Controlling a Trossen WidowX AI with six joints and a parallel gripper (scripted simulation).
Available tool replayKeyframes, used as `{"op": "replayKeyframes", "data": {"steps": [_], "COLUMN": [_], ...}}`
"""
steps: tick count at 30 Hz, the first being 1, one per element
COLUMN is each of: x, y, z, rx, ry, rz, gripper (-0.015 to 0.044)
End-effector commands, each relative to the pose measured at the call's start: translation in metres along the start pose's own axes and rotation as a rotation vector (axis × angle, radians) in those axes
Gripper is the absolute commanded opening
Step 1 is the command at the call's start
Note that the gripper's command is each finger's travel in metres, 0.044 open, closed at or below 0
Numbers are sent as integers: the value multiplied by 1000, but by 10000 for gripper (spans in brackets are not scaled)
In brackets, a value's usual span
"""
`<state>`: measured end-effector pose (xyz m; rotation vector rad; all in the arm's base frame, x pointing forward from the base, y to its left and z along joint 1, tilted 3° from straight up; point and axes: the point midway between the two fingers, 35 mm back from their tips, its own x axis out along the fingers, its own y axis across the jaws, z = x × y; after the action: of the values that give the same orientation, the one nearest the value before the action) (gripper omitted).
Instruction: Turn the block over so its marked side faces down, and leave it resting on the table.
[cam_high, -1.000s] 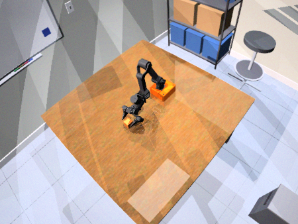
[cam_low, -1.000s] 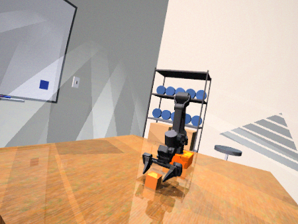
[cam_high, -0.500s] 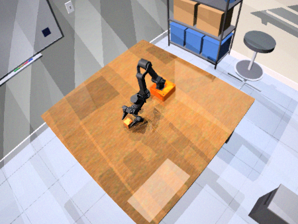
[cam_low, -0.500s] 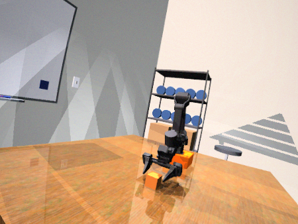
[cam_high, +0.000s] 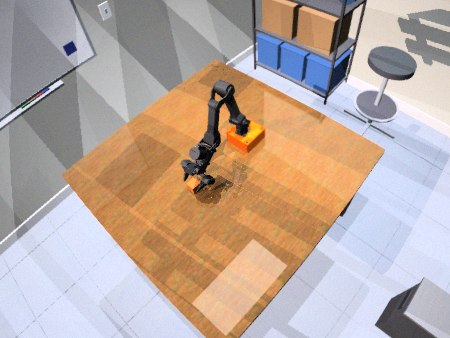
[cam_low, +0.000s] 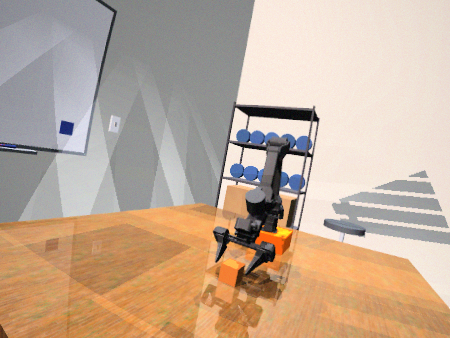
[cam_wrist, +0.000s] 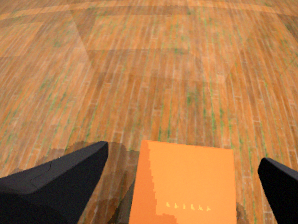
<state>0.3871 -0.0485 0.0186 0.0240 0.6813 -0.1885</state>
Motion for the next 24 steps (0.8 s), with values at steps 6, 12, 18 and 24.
{"op": "replayKeyframes", "data": {"steps": [6, 12, 18, 24], "x": [-63, -63, -63, -55], "y": [-2, -2, -2, -2], "z": [27, 27, 27, 41], "rx": [11, 11, 11, 11], "ry": [291, 291, 291, 430], "rz": [3, 3, 3, 2], "gripper": [440, 440, 440, 440]}}
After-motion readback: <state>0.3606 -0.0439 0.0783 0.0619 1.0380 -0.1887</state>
